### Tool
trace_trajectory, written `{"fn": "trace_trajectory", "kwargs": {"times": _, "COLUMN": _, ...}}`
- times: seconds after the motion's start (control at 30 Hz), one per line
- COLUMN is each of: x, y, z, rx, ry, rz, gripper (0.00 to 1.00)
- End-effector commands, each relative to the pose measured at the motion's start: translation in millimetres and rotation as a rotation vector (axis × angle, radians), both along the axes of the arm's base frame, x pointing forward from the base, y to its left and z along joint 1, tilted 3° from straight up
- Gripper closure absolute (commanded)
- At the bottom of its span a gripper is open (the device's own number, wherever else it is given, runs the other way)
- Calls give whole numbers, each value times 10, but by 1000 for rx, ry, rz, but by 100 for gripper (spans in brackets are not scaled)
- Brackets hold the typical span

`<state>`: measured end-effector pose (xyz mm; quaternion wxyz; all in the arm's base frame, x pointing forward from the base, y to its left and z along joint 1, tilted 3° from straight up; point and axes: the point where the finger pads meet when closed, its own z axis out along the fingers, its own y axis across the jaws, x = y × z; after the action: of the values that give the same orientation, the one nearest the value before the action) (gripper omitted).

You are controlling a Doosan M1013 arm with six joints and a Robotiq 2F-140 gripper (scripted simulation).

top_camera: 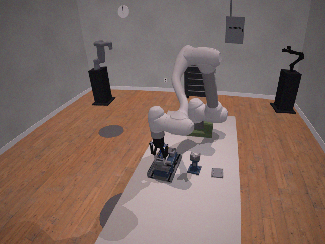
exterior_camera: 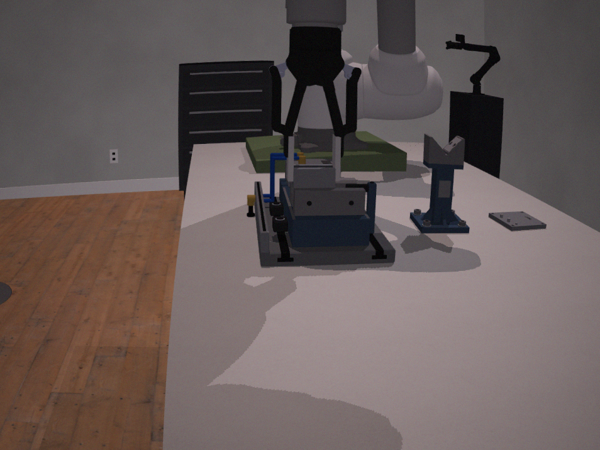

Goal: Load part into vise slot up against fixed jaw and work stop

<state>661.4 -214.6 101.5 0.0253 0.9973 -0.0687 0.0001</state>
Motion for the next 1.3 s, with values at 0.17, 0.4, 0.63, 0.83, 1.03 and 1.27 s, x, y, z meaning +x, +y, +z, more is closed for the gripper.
{"fn": "trace_trajectory", "kwargs": {"times": 0.17, "x": 0, "y": -1, "z": -29, "rx": 0, "ry": 0, "rz": 0, "gripper": 100}}
{"fn": "trace_trajectory", "kwargs": {"times": 0.4, "x": 0, "y": -2, "z": -55, "rx": 0, "ry": 0, "rz": 0, "gripper": 100}}
{"fn": "trace_trajectory", "kwargs": {"times": 0.63, "x": 0, "y": -3, "z": -69, "rx": 0, "ry": 0, "rz": 0, "gripper": 100}}
{"fn": "trace_trajectory", "kwargs": {"times": 0.83, "x": 0, "y": -4, "z": -83, "rx": 0, "ry": 0, "rz": 0, "gripper": 100}}
{"fn": "trace_trajectory", "kwargs": {"times": 1.03, "x": 0, "y": -4, "z": -90, "rx": 0, "ry": 0, "rz": 0, "gripper": 100}}
{"fn": "trace_trajectory", "kwargs": {"times": 1.27, "x": 0, "y": -5, "z": -96, "rx": 0, "ry": 0, "rz": 0, "gripper": 100}}
